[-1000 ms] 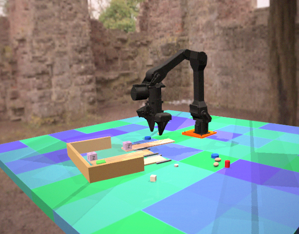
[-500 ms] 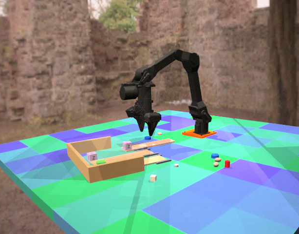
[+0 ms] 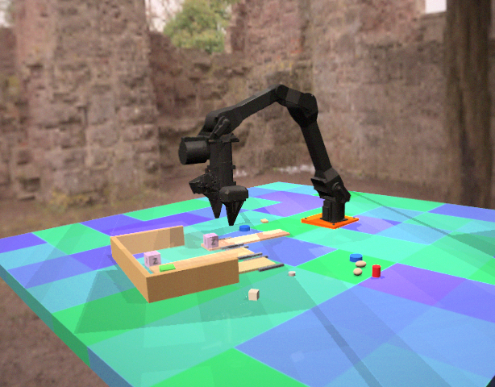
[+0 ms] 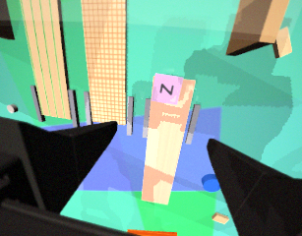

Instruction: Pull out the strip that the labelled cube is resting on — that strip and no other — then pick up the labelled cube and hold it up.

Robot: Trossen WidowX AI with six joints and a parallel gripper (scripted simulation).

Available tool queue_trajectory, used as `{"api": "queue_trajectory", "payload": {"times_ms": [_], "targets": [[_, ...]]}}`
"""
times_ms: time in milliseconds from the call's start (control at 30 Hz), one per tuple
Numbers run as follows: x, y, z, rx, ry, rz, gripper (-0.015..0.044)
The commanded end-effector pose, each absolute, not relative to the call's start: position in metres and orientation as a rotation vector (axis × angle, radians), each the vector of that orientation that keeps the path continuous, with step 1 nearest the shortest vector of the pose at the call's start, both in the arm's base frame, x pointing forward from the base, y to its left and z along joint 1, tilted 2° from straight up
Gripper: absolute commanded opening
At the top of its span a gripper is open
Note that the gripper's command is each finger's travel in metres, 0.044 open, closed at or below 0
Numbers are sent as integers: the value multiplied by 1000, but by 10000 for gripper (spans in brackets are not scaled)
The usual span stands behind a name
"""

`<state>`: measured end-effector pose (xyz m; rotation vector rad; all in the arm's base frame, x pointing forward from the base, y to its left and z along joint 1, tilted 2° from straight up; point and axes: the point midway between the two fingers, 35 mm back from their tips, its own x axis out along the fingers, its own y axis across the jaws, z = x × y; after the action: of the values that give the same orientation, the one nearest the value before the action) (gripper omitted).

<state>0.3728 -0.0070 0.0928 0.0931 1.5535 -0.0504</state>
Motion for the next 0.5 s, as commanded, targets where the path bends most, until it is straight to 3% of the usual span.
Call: {"api": "queue_trajectory", "payload": {"times_ms": [0, 267, 467], "targets": [[388, -8, 94, 97, 1556, -56, 440], [411, -9, 96, 97, 1554, -56, 440], [412, -8, 89, 97, 1554, -56, 282]]}}
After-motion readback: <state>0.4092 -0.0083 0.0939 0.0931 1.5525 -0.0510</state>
